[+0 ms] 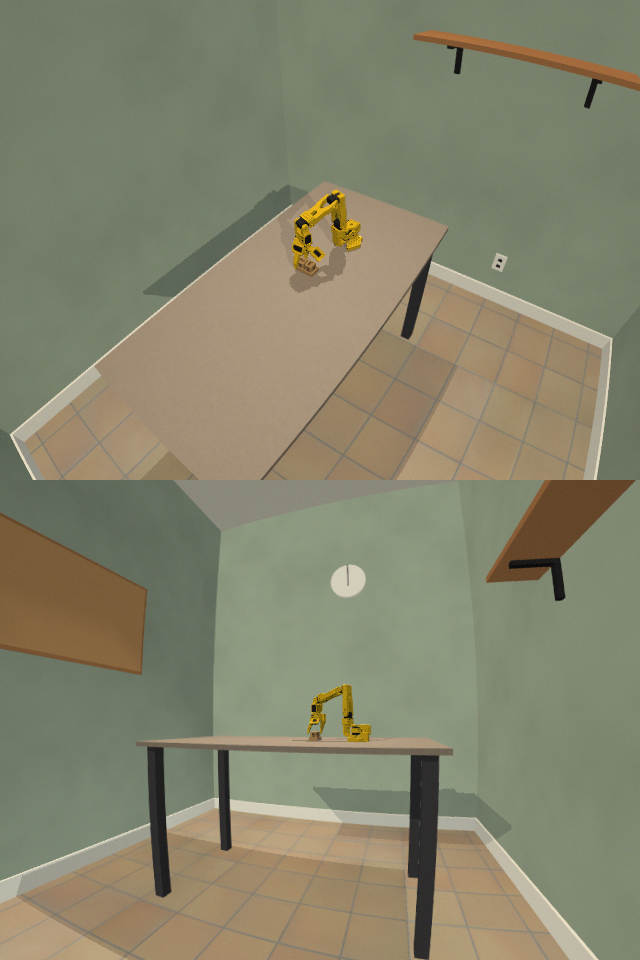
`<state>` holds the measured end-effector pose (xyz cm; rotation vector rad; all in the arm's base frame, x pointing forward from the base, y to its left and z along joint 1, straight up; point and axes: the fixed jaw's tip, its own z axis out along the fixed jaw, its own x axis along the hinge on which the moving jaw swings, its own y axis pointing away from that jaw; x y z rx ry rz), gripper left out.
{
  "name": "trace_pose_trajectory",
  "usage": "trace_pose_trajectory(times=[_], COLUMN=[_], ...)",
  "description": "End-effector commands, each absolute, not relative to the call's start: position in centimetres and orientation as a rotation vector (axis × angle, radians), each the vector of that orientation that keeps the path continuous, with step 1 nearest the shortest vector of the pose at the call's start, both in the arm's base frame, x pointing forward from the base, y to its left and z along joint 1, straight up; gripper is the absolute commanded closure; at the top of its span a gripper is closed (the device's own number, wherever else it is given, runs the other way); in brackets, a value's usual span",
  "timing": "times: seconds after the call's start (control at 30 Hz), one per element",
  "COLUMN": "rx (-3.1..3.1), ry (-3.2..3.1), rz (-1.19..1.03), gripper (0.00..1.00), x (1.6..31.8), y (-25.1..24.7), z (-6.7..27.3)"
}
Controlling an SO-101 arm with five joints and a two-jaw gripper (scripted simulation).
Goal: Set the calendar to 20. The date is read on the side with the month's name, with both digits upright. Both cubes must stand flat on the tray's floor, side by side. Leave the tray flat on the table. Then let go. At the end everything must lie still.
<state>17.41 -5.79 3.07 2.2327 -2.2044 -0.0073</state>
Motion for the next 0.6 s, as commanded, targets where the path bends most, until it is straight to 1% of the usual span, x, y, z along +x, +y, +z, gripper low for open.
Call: trace_pose_trajectory(times=[0.0, 0.1, 0.37, 0.57], rx=[2.249, 2.249, 2.249, 2.249], ry=[-2.225, -2.225, -2.225, -2.225], rz=[0.072, 0.072, 0.072, 0.072], gripper=[0.64, 0.64, 0.64, 0.64], x=[18.1, 18.1, 17.8, 17.6], y=[-6.2, -6.2, -6.1, -6.1], z=[5.3, 5.6, 8.1, 8.7])
